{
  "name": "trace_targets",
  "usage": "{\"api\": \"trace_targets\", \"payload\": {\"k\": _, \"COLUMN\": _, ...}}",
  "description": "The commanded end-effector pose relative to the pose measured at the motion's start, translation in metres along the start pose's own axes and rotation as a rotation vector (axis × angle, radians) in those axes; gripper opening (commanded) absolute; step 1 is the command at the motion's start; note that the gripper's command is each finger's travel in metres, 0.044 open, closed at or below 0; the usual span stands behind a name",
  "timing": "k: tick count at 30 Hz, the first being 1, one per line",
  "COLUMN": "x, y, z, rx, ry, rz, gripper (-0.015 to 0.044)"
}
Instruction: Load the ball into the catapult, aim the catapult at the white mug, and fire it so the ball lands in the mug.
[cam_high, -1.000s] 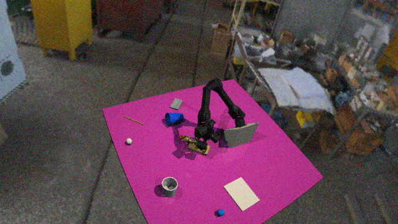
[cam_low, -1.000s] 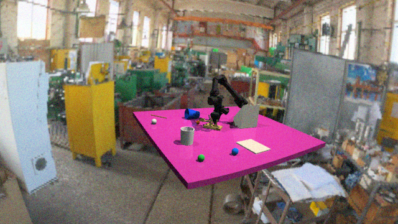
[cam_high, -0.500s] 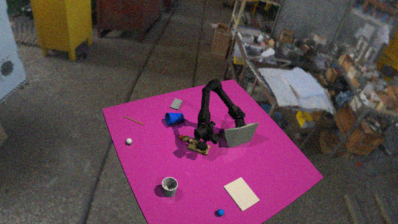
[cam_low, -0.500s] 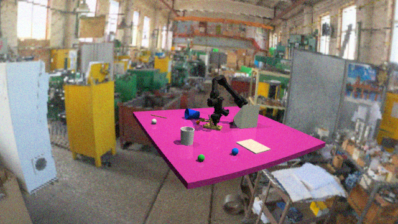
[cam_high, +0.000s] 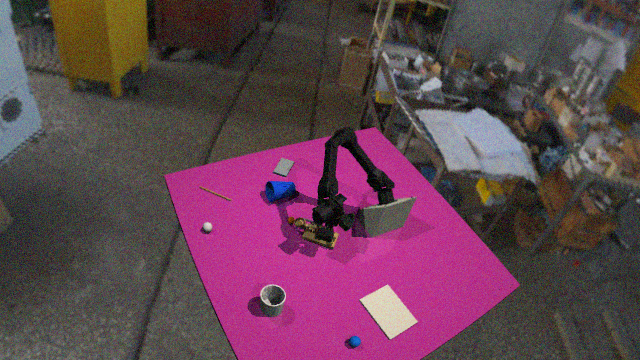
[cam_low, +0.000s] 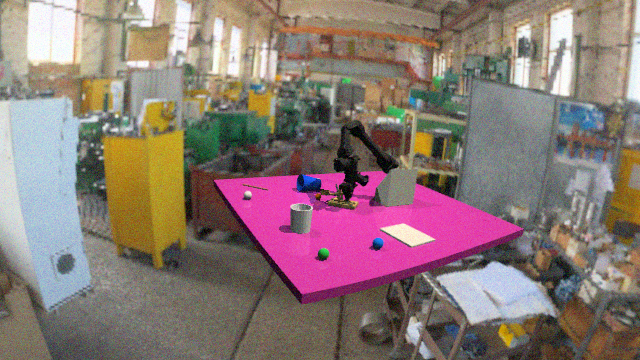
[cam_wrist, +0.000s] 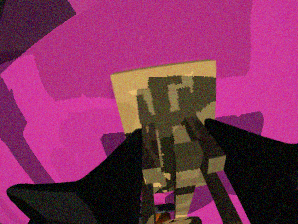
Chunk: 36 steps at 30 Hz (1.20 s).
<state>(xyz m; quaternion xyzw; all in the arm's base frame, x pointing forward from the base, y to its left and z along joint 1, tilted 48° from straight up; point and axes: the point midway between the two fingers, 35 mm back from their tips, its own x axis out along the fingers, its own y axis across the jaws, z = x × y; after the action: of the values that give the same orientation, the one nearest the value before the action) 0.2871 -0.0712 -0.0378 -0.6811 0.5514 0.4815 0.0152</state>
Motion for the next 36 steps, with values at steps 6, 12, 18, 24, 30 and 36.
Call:
{"api": "trace_targets", "payload": {"k": 6, "x": -0.048, "y": -0.002, "z": 0.0, "rx": 0.002, "ry": 0.008, "rz": -0.015, "gripper": 0.0}}
{"api": "trace_targets", "payload": {"k": 12, "x": -0.05, "y": -0.021, "z": 0.007, "rx": 0.149, "ry": 0.005, "rz": -0.018, "gripper": 0.0}}
{"api": "trace_targets", "payload": {"k": 18, "x": -0.051, "y": -0.046, "z": 0.02, "rx": 0.352, "ry": 0.001, "rz": -0.021, "gripper": 0.0}}
{"api": "trace_targets", "payload": {"k": 24, "x": -0.052, "y": -0.072, "z": 0.034, "rx": 0.555, "ry": -0.003, "rz": -0.022, "gripper": 0.0}}
{"api": "trace_targets", "payload": {"k": 30, "x": -0.051, "y": -0.099, "z": 0.05, "rx": 0.759, "ry": -0.005, "rz": -0.022, "gripper": 0.0}}
{"api": "trace_targets", "payload": {"k": 36, "x": -0.049, "y": -0.128, "z": 0.066, "rx": 0.963, "ry": -0.006, "rz": -0.021, "gripper": 0.0}}
